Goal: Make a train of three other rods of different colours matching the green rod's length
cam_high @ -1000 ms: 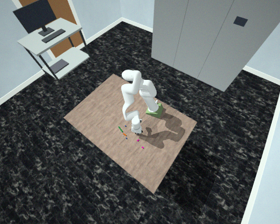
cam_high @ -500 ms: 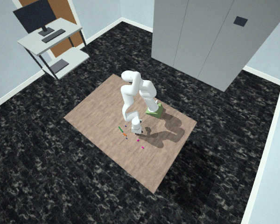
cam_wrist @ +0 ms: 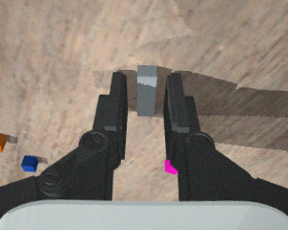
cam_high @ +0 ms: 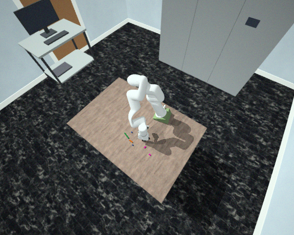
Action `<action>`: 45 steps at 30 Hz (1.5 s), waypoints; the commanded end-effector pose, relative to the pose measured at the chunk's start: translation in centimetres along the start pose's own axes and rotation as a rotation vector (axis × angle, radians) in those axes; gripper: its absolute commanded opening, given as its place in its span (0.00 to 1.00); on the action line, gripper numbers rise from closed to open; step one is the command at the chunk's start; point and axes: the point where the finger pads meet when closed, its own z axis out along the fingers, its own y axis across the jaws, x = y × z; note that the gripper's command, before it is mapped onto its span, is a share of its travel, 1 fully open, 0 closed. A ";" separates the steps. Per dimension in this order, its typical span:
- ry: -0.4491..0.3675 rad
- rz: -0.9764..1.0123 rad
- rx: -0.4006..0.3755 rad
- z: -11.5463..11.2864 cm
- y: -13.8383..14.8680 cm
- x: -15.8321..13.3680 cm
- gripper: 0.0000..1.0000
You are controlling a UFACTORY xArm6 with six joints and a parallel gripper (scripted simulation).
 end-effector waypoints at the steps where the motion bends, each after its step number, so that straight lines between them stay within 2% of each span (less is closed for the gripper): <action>1: -0.003 0.000 0.000 -0.1 0.0 -0.1 0.24; 27: -0.003 0.000 0.000 -0.1 0.0 -0.1 0.24; 28: -0.003 0.000 0.000 -0.1 0.0 -0.1 0.04; 45: -0.003 0.000 0.000 -0.1 0.0 -0.1 0.04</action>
